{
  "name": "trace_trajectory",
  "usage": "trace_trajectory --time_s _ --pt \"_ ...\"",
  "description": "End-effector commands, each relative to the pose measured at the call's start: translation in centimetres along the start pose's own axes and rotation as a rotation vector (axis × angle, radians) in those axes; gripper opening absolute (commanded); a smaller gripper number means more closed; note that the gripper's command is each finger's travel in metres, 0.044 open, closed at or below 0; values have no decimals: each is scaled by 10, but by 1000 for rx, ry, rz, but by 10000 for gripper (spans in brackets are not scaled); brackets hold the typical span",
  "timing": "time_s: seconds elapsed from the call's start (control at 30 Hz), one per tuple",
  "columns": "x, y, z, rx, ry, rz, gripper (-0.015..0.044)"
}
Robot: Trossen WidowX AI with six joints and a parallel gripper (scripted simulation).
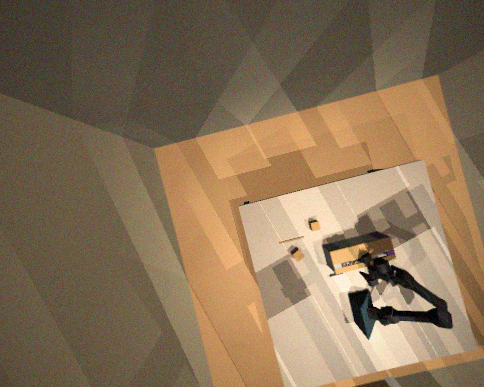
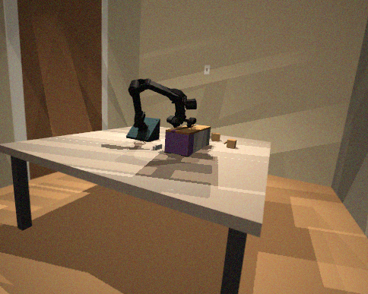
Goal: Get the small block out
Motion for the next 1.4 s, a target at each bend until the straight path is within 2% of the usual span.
trace_trajectory --time_s 0.0,1.2,1.37 --pt "-11 6 -1 -8 2 3 400" --pt "-89 34 -1 -7 3 7 400" --pt "-100 3 0 -10 -4 5 400"
Point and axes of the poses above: the point midway between the two fingers, 35 mm back from their tips, its own y axis out along the fingers, its own z axis across the jaws, x = y × z, the point moved 1 cm from there along -y, back along the fingers, and after that the axes turned 1 degree about -y, right-handed, at the moved point
